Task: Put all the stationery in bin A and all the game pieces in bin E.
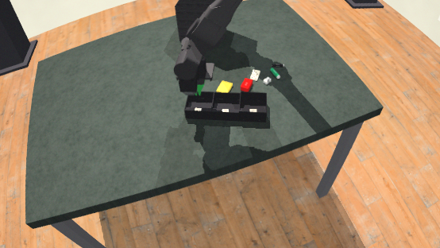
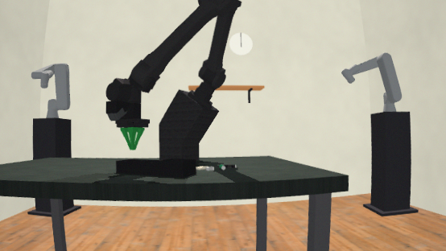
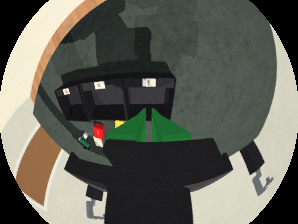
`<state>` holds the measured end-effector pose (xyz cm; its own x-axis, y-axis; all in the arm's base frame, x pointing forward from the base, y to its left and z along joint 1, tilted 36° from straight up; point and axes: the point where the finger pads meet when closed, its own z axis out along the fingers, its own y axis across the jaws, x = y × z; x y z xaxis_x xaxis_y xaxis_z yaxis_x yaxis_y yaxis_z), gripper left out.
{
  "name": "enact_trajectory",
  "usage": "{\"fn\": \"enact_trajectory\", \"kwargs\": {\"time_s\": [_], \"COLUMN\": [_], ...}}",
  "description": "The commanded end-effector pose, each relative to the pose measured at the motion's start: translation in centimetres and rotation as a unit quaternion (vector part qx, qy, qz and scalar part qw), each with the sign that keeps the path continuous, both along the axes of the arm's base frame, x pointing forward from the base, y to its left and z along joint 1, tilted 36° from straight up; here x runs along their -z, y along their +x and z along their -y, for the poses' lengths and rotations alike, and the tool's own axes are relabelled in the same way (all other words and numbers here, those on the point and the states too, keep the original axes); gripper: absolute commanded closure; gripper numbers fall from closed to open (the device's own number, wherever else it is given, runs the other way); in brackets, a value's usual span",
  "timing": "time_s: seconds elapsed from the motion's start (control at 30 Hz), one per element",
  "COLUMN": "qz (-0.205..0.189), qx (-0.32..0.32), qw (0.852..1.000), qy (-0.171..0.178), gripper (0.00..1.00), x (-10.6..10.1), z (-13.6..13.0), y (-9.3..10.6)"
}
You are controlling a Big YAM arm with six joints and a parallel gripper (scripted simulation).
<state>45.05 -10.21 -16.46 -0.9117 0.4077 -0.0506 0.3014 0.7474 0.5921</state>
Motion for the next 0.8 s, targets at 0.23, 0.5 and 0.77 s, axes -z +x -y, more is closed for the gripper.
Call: {"fn": "enact_trajectory", "kwargs": {"time_s": [0.23,0.5,0.77], "qz": [0.009,0.008,0.007], "qx": [-0.001,-0.001,-0.001], "qw": [1.0,1.0,1.0], "qy": [-0.003,-0.003,-0.003], "gripper": [0.92,0.92,0.92], "x": [1.8,3.6,4.7], "z": [-1.1,-2.3,-3.1], "y": [1.9,2.3,2.6]}}
